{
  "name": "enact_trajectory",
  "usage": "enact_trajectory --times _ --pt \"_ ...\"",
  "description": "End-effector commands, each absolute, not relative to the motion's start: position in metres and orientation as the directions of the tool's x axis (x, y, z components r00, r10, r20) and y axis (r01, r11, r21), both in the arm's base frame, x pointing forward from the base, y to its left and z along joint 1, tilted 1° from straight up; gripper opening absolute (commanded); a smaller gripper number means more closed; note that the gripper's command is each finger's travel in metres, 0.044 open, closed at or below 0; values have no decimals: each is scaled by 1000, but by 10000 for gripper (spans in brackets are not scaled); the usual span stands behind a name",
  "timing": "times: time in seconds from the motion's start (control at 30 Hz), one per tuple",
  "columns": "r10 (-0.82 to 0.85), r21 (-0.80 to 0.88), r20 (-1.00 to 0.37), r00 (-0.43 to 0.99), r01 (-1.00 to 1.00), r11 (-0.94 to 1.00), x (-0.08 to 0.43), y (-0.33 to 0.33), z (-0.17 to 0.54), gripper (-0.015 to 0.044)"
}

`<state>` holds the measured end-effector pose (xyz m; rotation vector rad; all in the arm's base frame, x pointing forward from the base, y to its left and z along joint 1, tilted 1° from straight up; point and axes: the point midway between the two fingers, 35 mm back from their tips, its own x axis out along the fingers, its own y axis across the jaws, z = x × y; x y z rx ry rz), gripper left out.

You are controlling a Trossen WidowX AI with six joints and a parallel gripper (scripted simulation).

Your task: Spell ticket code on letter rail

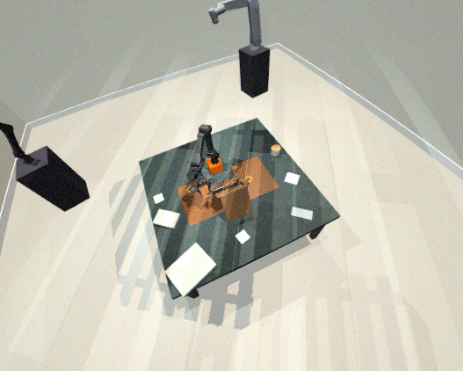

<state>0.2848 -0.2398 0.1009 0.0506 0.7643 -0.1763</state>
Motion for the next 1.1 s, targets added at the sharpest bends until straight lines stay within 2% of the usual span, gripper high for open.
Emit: enact_trajectory --times 0.0,1.07 --pt "-145 -20 -692 707 182 983 285 -238 101 0" --pt "-144 -18 -692 708 182 983 288 -222 101 0"
